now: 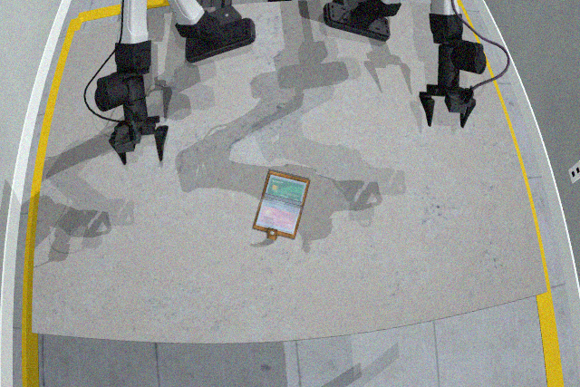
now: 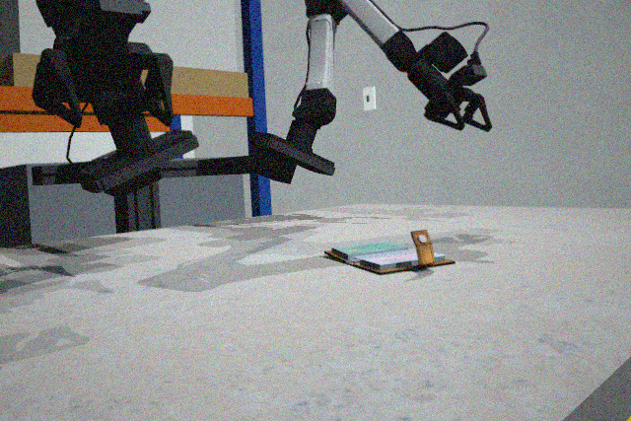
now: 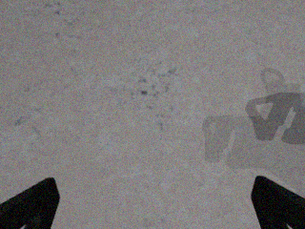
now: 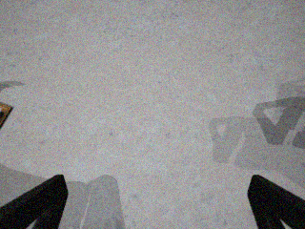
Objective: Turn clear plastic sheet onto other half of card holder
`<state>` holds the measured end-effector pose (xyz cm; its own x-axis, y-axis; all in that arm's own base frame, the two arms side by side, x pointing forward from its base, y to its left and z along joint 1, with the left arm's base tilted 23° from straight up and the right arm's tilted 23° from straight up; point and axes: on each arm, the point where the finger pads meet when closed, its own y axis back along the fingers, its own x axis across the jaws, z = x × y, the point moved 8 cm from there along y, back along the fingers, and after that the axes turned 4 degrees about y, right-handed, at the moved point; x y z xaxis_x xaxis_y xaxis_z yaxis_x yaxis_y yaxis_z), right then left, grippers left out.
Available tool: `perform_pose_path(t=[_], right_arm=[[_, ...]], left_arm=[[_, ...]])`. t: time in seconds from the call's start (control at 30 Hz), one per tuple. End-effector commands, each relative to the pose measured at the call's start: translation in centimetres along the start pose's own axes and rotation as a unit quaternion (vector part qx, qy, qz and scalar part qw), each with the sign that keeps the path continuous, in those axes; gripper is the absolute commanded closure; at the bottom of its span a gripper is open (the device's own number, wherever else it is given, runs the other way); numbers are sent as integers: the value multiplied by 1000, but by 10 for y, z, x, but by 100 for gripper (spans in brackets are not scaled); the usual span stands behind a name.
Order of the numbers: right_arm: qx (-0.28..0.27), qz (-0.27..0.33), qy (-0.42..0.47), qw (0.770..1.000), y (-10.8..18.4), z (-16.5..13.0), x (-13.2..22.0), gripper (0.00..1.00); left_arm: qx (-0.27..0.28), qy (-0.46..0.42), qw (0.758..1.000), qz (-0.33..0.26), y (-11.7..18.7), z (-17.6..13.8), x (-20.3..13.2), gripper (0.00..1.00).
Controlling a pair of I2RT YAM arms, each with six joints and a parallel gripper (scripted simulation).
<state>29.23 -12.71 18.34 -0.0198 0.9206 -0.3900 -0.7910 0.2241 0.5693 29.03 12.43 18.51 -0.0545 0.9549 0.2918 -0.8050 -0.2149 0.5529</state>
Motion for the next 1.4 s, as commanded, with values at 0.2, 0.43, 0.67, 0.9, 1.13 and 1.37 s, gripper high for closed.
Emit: perform_pose_path(t=[0.2, 0.43, 0.67, 0.9, 1.13, 1.37], right_arm=[[-11, -2, 4, 1000, 2, 6, -1, 0], [-11, -2, 4, 1000, 2, 6, -1, 0], [-4, 24, 8, 1000, -1, 4, 5, 32], [14, 166, 15, 986, -12, 8, 42, 32], [49, 294, 25, 954, -24, 15, 81, 32], [145, 386, 127, 902, -73, 33, 153, 32]], left_arm=[[-11, -1, 1000, 1, 2, 6, 0, 0], [-11, -1, 1000, 1, 2, 6, 0, 0], [-4, -23, 999, -32, -1, -1, -9, 0], [-10, -93, 988, -126, -4, -14, -38, 0], [-25, -132, 975, -177, -3, -19, -54, 0], [-46, -180, 949, -254, 0, -32, -79, 0]])
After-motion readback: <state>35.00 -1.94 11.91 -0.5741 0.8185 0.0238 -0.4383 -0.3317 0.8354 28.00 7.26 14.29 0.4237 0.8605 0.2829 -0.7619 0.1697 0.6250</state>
